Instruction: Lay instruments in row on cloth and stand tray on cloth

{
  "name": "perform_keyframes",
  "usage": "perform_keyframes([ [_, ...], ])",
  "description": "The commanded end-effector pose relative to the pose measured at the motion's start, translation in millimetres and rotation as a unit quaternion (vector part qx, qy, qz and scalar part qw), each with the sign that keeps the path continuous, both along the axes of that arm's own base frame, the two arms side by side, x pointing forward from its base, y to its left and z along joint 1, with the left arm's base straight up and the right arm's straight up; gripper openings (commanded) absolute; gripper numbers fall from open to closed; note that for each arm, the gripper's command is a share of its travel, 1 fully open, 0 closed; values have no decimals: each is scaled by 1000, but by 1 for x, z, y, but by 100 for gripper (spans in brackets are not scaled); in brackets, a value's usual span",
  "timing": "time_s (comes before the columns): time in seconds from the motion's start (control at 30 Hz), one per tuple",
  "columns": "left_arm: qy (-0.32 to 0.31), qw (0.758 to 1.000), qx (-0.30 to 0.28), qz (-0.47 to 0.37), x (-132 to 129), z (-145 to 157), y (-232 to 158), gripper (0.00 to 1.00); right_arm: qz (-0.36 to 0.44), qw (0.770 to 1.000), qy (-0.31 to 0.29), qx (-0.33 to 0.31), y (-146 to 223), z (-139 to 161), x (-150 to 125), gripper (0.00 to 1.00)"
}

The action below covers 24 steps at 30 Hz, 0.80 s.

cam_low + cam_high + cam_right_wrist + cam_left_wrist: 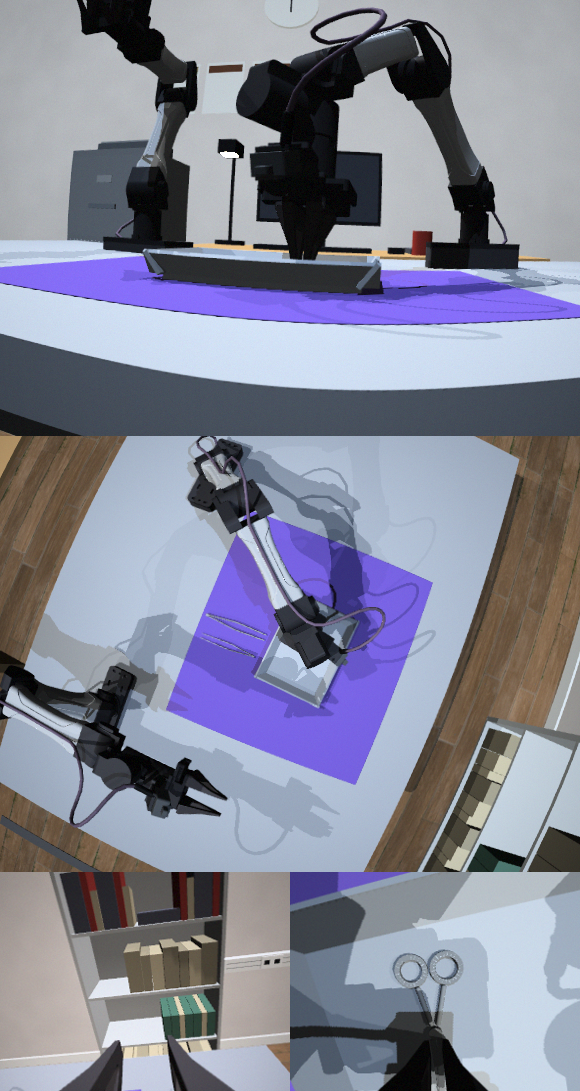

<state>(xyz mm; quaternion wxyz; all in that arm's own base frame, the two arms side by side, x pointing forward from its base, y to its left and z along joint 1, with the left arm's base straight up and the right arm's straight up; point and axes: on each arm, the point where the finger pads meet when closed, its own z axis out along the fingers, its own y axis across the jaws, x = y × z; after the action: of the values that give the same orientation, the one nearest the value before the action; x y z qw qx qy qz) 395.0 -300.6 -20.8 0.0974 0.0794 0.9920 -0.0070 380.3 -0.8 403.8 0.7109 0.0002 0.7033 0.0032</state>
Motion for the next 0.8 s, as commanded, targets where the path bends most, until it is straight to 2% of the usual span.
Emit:
perform_keyframes([
  [0.0,37,999,20,5,-15,-31,8,10,7,999,-43,4,2,22,-4,33],
  [0.77,37,999,20,5,-15,-31,8,8,7,999,-43,4,2,22,-4,33],
])
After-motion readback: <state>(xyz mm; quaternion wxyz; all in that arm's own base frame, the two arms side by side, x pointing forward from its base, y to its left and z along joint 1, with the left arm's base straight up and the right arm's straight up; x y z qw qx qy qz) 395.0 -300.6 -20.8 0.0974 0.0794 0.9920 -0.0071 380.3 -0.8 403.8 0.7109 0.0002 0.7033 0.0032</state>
